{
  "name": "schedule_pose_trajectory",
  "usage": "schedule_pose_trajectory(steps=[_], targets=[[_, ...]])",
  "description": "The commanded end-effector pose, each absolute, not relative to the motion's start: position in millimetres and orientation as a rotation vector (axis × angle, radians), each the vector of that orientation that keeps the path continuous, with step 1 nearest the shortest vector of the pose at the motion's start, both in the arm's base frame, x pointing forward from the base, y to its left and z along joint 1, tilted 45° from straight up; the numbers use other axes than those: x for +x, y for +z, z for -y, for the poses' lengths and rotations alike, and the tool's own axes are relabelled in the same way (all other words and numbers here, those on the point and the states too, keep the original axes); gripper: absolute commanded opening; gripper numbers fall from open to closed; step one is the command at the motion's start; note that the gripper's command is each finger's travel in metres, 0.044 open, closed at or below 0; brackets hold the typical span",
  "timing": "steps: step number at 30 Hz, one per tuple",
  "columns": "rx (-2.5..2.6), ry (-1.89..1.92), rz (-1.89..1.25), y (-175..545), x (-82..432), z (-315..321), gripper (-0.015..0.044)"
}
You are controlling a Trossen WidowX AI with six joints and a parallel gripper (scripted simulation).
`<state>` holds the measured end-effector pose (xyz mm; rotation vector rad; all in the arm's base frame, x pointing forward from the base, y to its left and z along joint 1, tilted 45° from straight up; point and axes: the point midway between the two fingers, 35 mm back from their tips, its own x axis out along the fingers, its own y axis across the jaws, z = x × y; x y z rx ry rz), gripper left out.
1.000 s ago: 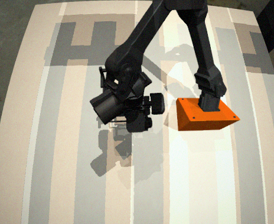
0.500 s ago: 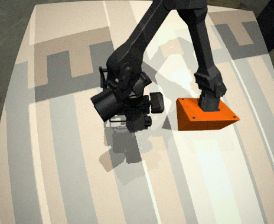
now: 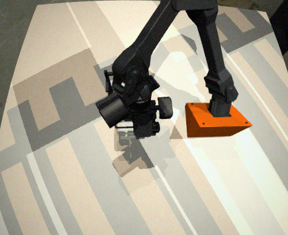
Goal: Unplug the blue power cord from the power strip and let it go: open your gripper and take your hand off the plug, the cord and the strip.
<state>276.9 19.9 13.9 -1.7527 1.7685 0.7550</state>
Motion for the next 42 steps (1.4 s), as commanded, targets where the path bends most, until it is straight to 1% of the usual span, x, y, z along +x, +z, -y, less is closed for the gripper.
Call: schedule_pose_trajectory(steps=[1, 34, 42], targets=[[-1.753, 0.749, -1.766, 14, 278, -20, 0.0], [-1.755, 0.756, -1.763, -19, 278, -61, 0.0], [-1.759, 0.754, -1.768, -16, 275, -51, 0.021]])
